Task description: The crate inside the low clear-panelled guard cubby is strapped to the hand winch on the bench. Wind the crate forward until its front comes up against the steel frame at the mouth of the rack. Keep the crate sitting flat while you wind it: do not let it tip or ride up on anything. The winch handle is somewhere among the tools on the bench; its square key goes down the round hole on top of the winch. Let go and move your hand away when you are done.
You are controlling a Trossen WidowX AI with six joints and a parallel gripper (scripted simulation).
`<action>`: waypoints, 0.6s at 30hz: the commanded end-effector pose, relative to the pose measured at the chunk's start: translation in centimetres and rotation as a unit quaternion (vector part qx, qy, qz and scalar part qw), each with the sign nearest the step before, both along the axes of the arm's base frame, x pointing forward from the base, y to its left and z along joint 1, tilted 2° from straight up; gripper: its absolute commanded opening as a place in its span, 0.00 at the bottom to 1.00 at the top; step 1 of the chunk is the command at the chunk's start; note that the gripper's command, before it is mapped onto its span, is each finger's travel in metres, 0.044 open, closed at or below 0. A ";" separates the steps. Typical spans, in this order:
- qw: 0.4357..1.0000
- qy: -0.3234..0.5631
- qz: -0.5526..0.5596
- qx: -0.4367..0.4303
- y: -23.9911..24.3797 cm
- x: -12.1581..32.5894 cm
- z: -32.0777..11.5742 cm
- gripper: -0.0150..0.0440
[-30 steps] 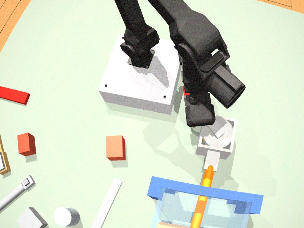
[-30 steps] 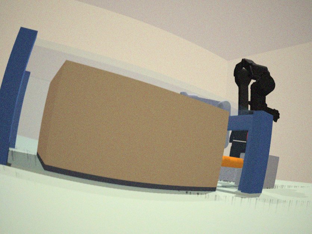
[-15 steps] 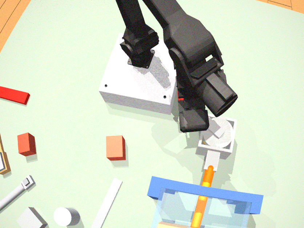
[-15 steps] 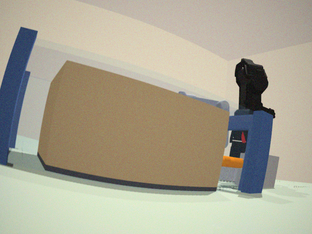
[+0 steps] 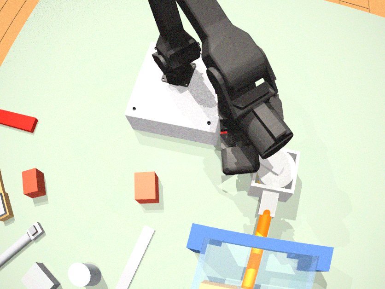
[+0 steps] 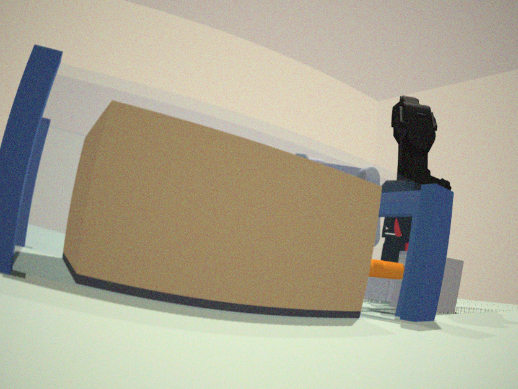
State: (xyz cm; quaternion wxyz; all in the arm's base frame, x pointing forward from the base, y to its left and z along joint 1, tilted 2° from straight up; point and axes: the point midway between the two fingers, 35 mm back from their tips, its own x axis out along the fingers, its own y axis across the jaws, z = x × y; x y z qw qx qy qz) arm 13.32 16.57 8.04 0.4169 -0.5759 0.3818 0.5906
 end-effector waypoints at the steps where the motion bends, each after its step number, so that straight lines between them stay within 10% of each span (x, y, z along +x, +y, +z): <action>1: 1.000 -0.017 -0.007 -0.007 -0.2 1.4 -0.1 0.25; 18: 1.000 -0.018 -0.007 -0.007 -0.3 3.3 0.0 0.25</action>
